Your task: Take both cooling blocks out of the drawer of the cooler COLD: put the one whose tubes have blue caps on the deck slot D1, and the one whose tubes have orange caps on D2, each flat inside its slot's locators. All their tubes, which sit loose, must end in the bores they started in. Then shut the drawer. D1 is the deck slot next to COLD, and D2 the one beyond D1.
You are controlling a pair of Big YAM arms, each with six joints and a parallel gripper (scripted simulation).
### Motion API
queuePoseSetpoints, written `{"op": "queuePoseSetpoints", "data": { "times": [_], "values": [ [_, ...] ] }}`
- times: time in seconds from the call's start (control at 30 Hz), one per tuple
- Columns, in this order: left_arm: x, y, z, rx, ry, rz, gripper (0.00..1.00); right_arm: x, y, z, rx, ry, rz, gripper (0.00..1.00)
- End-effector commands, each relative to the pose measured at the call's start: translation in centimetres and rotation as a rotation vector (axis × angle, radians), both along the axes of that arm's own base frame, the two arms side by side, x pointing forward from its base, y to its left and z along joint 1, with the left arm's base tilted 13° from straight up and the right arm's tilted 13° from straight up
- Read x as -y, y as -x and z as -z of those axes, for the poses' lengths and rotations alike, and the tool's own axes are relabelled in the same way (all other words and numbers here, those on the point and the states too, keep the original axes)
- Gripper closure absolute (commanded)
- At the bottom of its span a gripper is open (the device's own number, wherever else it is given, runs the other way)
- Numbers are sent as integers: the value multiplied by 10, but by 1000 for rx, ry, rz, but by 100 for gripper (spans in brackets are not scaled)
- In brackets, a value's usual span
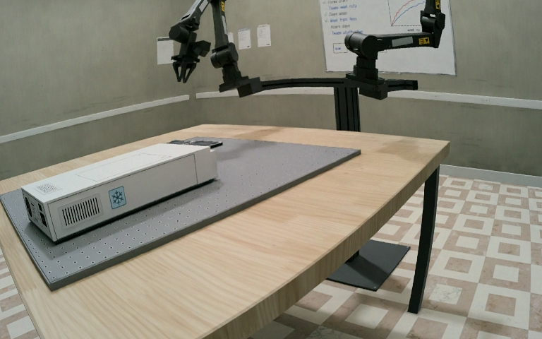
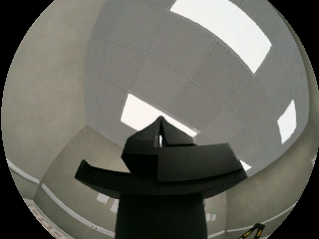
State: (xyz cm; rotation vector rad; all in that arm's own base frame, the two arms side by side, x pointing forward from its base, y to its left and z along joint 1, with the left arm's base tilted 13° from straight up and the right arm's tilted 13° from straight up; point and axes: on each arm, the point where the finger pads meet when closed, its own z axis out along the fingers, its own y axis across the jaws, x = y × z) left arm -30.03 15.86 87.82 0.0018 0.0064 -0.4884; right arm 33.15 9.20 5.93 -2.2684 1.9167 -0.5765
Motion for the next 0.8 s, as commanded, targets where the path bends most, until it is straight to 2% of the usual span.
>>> {"op": "queuePoseSetpoints", "data": {
  "times": [0.0,0.77],
  "values": [
    [10,-21,-8,-30,-18,2,100,-32,-41,-5,55,-32,25,72],
    [10,-21,-8,-30,-18,2,100,-97,-83,32,49,-35,24,72]
  ]
}}
